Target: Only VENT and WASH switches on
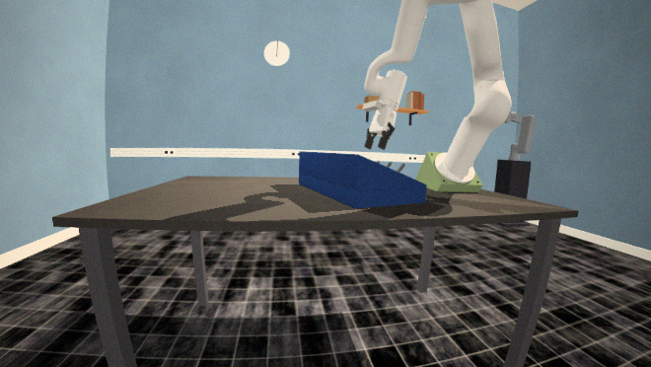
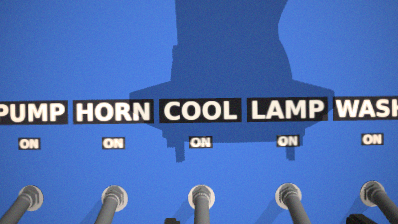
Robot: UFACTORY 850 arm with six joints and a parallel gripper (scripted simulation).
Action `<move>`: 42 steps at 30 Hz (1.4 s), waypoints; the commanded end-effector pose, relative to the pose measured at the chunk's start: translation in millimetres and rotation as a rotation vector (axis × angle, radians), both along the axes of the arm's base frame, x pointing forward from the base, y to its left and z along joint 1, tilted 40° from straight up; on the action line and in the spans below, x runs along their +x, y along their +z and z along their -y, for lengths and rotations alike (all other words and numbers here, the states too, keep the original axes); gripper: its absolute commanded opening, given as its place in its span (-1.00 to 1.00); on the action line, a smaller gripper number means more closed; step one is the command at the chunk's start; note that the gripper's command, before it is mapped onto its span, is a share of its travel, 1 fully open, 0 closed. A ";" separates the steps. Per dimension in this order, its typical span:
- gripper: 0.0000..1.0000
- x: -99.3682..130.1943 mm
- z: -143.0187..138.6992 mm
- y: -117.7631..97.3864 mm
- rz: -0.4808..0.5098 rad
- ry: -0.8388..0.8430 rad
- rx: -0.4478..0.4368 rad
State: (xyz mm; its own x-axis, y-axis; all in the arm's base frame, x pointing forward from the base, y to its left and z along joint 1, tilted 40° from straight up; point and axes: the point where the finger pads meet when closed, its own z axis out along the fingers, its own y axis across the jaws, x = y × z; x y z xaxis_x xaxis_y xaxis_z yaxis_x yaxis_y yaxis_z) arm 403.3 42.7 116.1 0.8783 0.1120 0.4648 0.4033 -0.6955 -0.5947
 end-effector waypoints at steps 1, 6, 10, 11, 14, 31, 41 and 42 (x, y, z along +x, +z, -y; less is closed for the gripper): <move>1.00 0.7 0.4 0.3 0.001 -0.001 0.000; 1.00 0.7 0.4 0.3 0.001 -0.001 0.000; 1.00 0.7 0.4 0.3 0.001 -0.001 0.000; 1.00 0.7 0.4 0.3 0.001 -0.001 0.000; 1.00 0.7 0.4 0.3 0.001 -0.001 0.000; 1.00 2.8 4.1 -2.8 0.001 -0.001 0.000; 1.00 13.4 22.3 -18.3 0.001 -0.001 0.000; 1.00 14.9 24.9 -20.5 0.001 -0.001 0.000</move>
State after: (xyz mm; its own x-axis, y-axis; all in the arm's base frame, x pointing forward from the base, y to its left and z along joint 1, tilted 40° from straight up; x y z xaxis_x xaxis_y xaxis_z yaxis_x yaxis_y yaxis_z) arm 412.4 26.6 102.5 0.8783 0.1118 0.4648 0.4031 -0.6958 -0.5945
